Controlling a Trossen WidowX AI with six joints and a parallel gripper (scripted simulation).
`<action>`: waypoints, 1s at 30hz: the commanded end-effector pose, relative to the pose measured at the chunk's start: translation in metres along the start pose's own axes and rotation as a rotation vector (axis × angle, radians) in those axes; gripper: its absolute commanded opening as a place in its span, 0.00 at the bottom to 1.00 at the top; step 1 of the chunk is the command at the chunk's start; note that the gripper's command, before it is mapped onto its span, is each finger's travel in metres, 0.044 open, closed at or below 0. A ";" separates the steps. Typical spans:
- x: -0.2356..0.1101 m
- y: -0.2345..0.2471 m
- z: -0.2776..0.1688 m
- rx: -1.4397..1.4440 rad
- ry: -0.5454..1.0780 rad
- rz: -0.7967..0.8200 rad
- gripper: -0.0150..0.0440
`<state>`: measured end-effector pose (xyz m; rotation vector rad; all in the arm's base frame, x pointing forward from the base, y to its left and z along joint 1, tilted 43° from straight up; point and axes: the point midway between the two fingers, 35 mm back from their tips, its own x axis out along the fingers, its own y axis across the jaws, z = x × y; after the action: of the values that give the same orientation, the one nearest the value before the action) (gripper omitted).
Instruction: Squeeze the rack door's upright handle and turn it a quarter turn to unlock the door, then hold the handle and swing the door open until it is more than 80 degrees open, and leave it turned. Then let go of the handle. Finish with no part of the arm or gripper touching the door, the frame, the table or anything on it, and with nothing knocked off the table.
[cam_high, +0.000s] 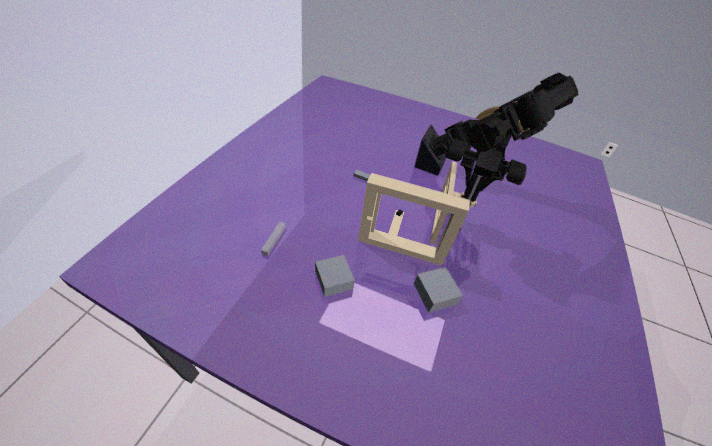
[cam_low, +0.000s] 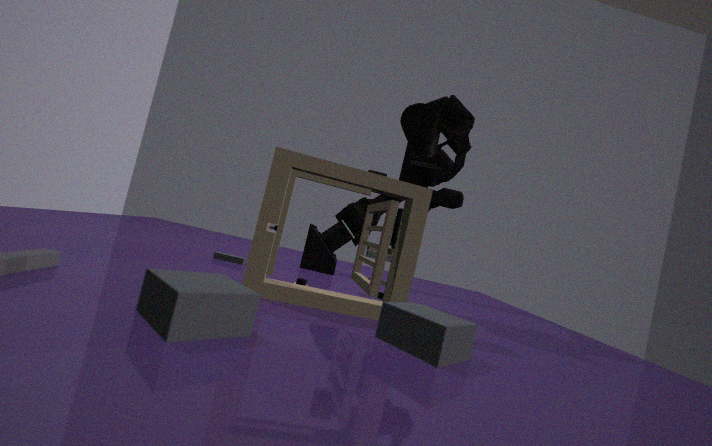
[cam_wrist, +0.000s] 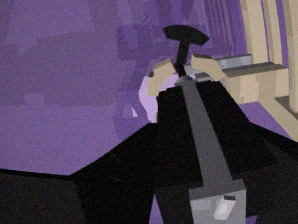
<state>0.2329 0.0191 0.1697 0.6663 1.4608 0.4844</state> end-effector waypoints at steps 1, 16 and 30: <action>0.000 0.001 0.000 0.005 -0.002 0.003 0.70; -0.021 0.001 0.000 0.023 -0.071 -0.020 0.76; -0.046 0.002 -0.002 0.047 -0.155 -0.050 0.76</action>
<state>0.2286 -0.0064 0.1982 0.6930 1.3616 0.3735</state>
